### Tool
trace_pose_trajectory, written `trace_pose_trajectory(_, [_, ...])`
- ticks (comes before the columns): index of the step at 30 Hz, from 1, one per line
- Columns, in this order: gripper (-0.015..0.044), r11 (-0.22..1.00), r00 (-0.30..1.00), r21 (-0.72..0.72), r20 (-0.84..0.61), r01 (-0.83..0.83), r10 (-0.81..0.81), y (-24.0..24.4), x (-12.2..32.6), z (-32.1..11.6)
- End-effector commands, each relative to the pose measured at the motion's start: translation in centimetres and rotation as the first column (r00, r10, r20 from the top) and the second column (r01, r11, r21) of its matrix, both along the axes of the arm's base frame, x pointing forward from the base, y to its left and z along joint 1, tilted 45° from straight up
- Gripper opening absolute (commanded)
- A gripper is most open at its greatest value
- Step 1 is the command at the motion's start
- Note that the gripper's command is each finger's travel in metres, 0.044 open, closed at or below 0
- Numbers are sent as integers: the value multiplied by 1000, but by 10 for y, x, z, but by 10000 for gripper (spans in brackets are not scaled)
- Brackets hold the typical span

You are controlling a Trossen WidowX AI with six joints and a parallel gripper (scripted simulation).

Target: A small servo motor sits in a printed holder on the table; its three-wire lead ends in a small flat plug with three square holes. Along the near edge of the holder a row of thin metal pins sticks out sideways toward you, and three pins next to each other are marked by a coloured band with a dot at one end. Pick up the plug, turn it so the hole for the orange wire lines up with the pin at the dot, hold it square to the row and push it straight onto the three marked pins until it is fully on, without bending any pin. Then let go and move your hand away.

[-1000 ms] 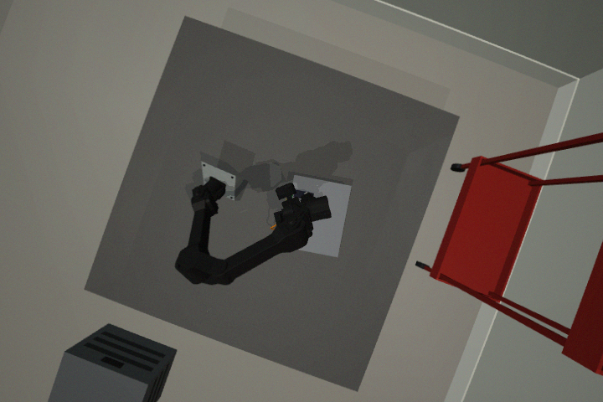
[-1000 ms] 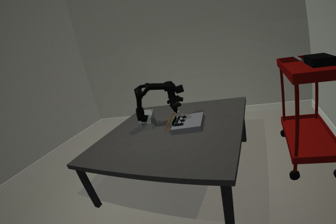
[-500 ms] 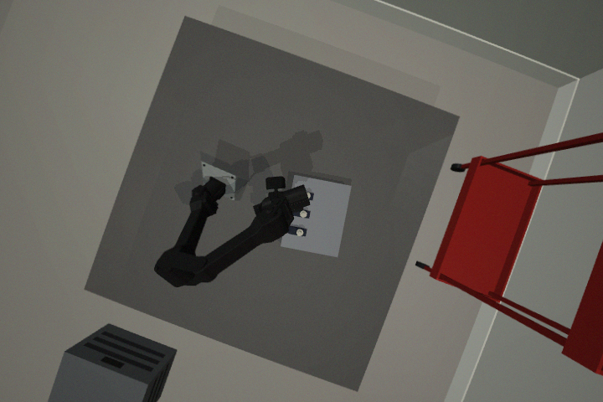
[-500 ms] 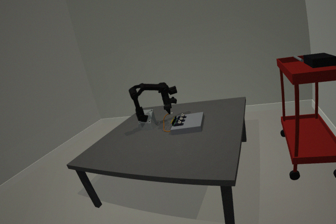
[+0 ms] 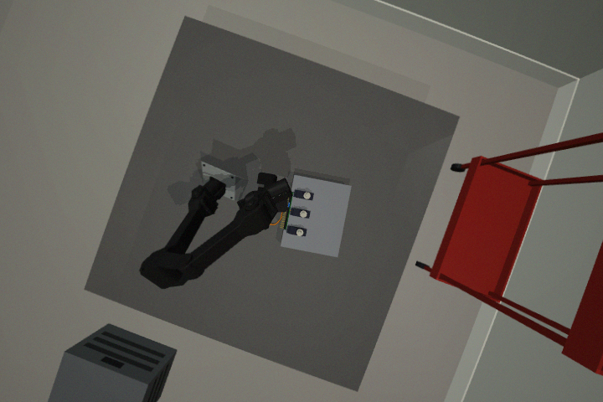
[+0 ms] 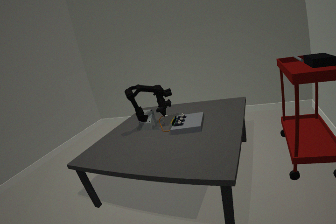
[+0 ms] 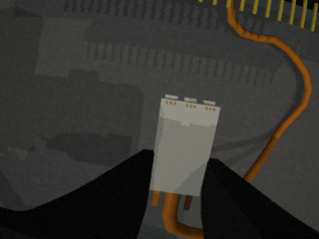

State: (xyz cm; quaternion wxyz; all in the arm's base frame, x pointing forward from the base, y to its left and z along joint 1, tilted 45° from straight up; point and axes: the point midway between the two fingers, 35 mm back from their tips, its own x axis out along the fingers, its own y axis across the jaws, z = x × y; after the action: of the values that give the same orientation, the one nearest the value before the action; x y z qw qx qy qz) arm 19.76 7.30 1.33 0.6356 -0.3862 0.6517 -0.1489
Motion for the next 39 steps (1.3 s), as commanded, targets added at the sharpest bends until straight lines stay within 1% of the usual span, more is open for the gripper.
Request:
trace_pose_trajectory(1, [0, 1000, 1000, 2, 9, 13, -13, -7, -1, -7])
trace_pose_trajectory(8, [0, 1000, 1000, 1, 14, 17, -17, -28, 0, -26])
trace_pose_trajectory(13, [0, 1000, 1000, 1, 14, 17, -17, -25, 7, -27])
trace_pose_trajectory(21, [0, 1000, 1000, 1, 16, 17, -17, -15, 32, -32])
trace_pose_trajectory(39, [0, 1000, 1000, 1, 16, 17, -17, -15, 40, -30])
